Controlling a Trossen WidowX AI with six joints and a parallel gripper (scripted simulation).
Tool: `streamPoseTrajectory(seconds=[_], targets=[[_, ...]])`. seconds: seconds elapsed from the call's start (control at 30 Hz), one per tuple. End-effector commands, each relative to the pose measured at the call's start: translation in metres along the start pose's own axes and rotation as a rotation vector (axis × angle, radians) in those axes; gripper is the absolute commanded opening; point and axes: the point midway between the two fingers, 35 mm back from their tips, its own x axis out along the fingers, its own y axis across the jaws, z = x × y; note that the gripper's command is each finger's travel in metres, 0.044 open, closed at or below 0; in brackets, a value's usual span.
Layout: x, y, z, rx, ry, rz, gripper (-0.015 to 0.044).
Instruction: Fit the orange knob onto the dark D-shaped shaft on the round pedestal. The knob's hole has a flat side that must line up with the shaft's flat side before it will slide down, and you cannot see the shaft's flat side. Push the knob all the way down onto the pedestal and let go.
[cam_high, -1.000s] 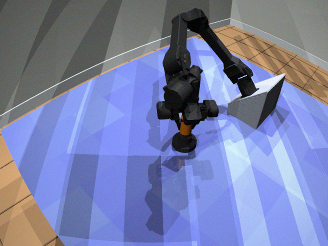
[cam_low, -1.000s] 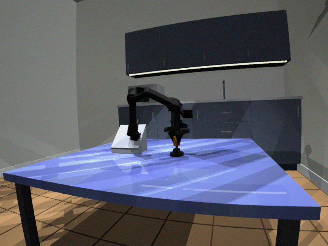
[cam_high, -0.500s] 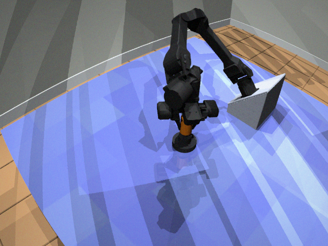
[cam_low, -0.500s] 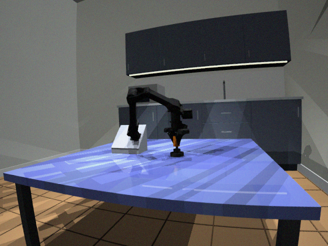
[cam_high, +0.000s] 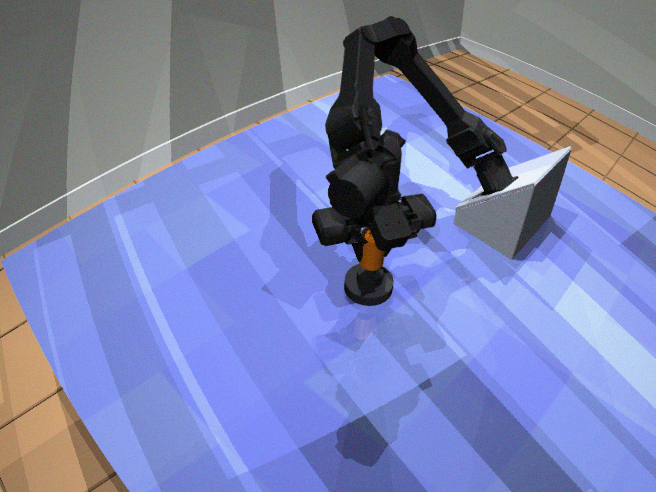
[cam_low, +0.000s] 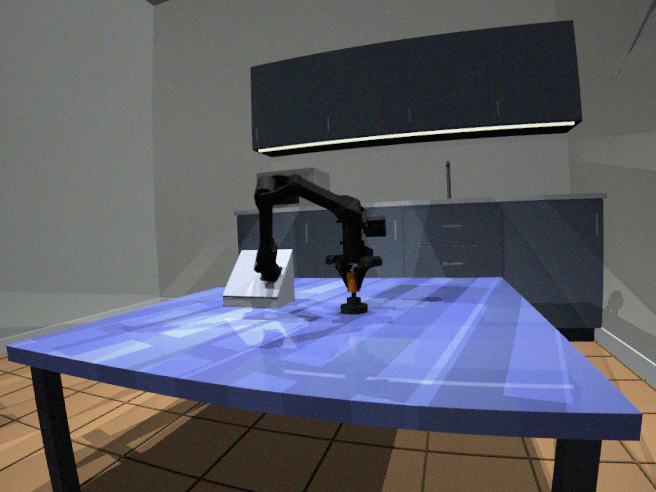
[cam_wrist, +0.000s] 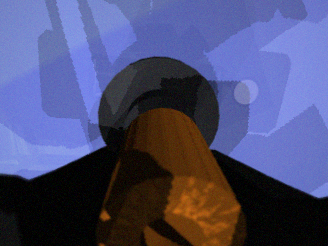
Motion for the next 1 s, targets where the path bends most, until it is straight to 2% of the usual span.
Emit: streamPoseTrajectory(seconds=[0.0,0.97], targets=[[-0.0003,-0.0014,-0.0002,-0.029,-0.002,-0.003,0.0000],[-0.0010,-0.0004,-0.0019,-0.029,-0.002,-0.003,0.0000]])
